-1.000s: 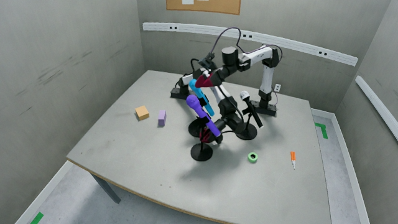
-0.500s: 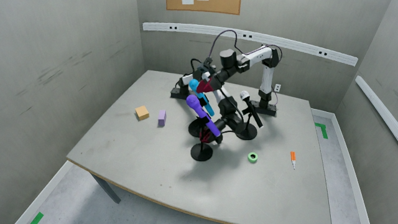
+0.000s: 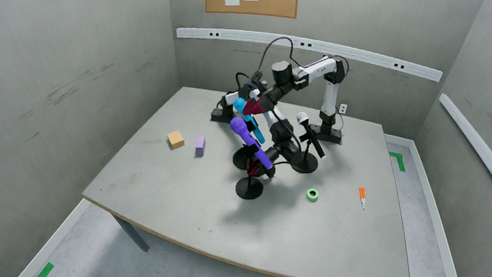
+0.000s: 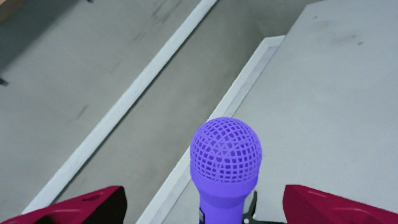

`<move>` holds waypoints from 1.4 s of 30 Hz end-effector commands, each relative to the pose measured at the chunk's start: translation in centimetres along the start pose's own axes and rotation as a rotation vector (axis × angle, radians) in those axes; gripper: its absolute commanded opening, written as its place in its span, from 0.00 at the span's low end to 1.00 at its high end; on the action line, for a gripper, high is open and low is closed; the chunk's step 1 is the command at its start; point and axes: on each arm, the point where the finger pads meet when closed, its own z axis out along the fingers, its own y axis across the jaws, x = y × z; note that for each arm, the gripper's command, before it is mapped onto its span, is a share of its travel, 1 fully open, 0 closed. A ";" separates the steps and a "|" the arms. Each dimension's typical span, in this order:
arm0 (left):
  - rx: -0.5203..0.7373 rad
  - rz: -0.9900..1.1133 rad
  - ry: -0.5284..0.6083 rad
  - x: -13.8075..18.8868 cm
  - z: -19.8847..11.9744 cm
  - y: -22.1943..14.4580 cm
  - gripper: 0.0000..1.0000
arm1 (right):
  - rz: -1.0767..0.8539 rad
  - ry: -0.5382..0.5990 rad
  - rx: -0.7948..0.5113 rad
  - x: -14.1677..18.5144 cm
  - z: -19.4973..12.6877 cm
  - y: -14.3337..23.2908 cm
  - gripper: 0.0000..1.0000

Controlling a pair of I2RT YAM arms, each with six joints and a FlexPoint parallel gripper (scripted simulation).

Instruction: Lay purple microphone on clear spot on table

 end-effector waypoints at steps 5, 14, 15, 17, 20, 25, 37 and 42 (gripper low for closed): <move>0.015 0.006 0.027 0.8 0.3 -0.8 0.79 | 0.045 0.006 0.019 1.5 -0.5 -0.4 0.00; 0.015 0.006 0.027 0.8 0.4 -0.8 0.79 | 0.045 0.006 0.019 1.5 -0.5 -0.4 0.00; 0.015 0.006 0.027 0.8 0.4 -0.8 0.79 | 0.045 0.006 0.019 1.5 -0.5 -0.4 0.00; 0.015 0.006 0.027 0.8 0.4 -0.8 0.79 | 0.045 0.006 0.019 1.5 -0.5 -0.4 0.00; 0.015 0.006 0.027 0.8 0.4 -0.8 0.79 | 0.045 0.006 0.019 1.5 -0.5 -0.4 0.00; 0.015 0.006 0.027 0.8 0.4 -0.8 0.79 | 0.045 0.006 0.019 1.5 -0.5 -0.4 0.00; 0.015 0.006 0.027 0.8 0.4 -0.8 0.98 | 0.045 0.006 0.019 1.5 -0.5 -0.4 0.00; 0.015 0.006 0.027 0.8 -0.1 -0.8 0.98 | 0.045 0.006 0.019 1.5 -0.5 -0.4 0.00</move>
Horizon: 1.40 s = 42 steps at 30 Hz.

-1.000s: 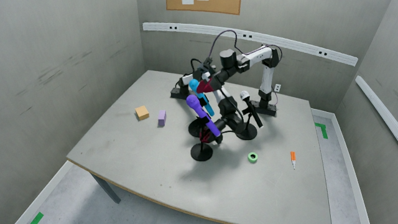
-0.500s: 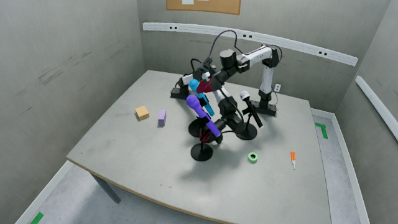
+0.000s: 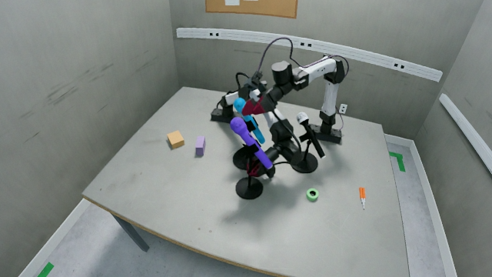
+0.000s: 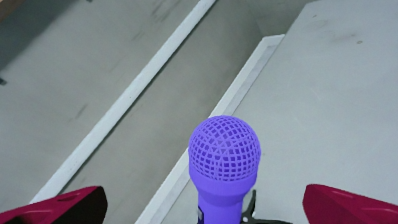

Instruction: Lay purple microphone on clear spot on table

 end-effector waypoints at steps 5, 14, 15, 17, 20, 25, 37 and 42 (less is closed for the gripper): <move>0.013 0.006 0.023 0.7 -0.7 -0.7 0.98 | 0.045 0.006 0.019 1.5 -0.5 -0.4 0.00; 0.003 0.004 0.008 0.1 -2.6 -0.3 0.98 | 0.045 0.006 0.019 1.5 -0.5 -0.4 0.00; -0.001 0.003 0.003 -0.1 -3.1 -0.1 0.98 | 0.045 0.006 0.019 1.5 -0.5 -0.4 0.00; -0.001 0.003 0.003 -0.1 -3.5 -0.1 0.98 | 0.045 0.006 0.019 1.5 -0.5 -0.4 0.00; -0.005 0.002 -0.003 -0.3 -4.2 0.0 0.98 | 0.045 0.006 0.019 1.5 -0.5 -0.4 0.00; 0.040 0.011 0.059 2.2 0.4 -2.0 0.98 | 0.045 0.006 0.019 1.5 -0.5 -0.4 0.00; -0.046 -0.001 -0.063 -0.5 0.9 -0.4 0.98 | 0.084 0.012 0.035 3.0 -1.1 -0.7 0.00; -0.157 -0.019 -0.211 -5.0 -0.4 3.2 0.98 | 0.124 0.017 0.051 4.4 -1.6 -1.0 0.00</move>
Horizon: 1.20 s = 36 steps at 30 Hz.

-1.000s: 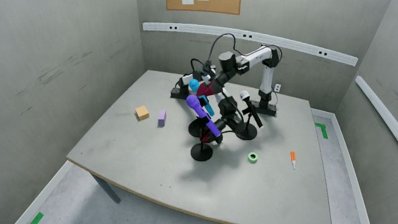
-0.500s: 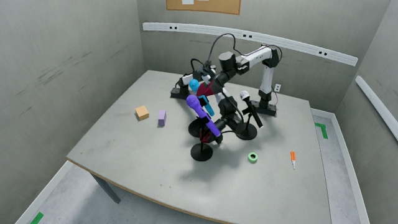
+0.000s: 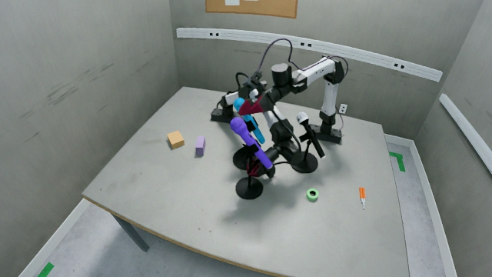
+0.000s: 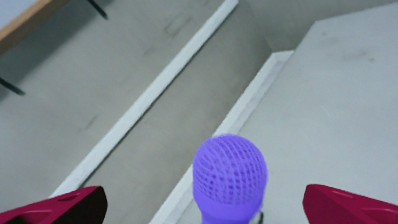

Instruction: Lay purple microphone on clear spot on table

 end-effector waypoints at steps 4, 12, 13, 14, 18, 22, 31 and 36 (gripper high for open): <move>-0.184 -0.034 -0.268 -7.3 -2.0 5.7 0.98 | 0.124 0.017 0.051 4.4 -1.6 -1.0 0.00; -0.158 -0.140 -0.134 -2.0 -4.1 7.3 0.98 | 0.124 0.017 0.051 4.4 -1.6 -1.0 0.00; -0.158 -0.140 -0.134 -2.0 -4.1 7.3 0.98 | 0.124 0.017 0.051 4.4 -1.6 -1.0 0.00; -0.170 -0.153 -0.137 -2.0 -4.5 8.1 0.98 | 0.124 0.017 0.051 4.4 -1.6 -1.0 0.00; -0.206 -0.199 -0.116 -0.5 -6.1 10.1 0.98 | 0.124 0.017 0.051 4.4 -1.6 -1.0 0.00; -0.244 -0.252 -0.097 1.0 -7.7 12.0 0.98 | 0.124 0.017 0.051 4.4 -1.6 -1.0 0.00; -0.313 -0.345 -0.075 3.3 -11.0 15.1 0.98 | 0.124 0.017 0.051 4.4 -1.6 -1.0 0.00; -0.368 -0.410 -0.050 5.4 -13.5 16.8 0.98 | 0.124 0.017 0.051 4.4 -1.6 -1.0 0.00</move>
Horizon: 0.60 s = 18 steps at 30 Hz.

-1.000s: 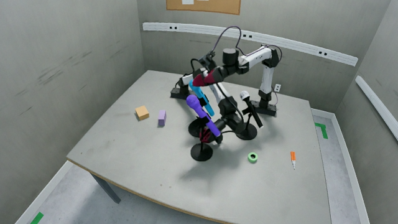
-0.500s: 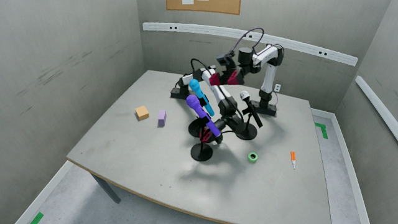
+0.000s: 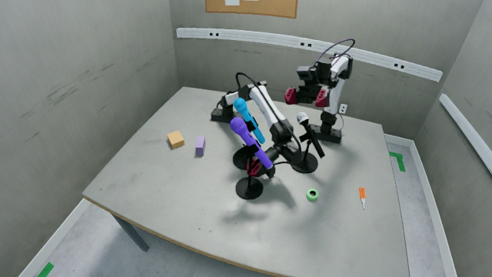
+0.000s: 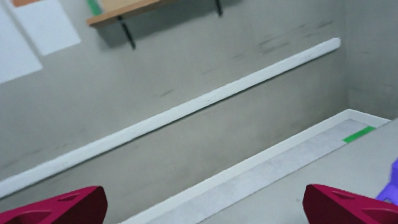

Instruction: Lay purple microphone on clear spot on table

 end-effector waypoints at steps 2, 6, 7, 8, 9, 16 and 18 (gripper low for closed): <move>-0.046 -0.085 0.019 0.6 -2.4 2.8 0.98 | 0.124 0.017 0.051 4.4 -1.6 -1.0 0.00; -0.093 -0.139 0.032 1.4 -4.0 5.0 0.98 | 0.124 0.017 0.051 4.4 -1.6 -1.0 0.00; -0.106 -0.152 0.035 1.7 -4.5 5.6 0.98 | 0.124 0.017 0.051 4.4 -1.6 -1.0 0.00; -0.117 -0.167 0.039 1.9 -4.9 6.0 0.98 | 0.124 0.017 0.051 4.4 -1.6 -1.0 0.00; -0.131 -0.181 0.041 2.1 -5.4 6.5 0.98 | 0.124 0.017 0.051 4.4 -1.6 -1.0 0.00; -0.204 -0.248 0.053 3.2 -7.7 9.1 0.98 | 0.124 0.017 0.051 4.4 -1.6 -1.0 0.00; -0.233 -0.278 0.056 3.7 -8.7 10.0 0.98 | 0.124 0.017 0.051 4.4 -1.6 -1.0 0.00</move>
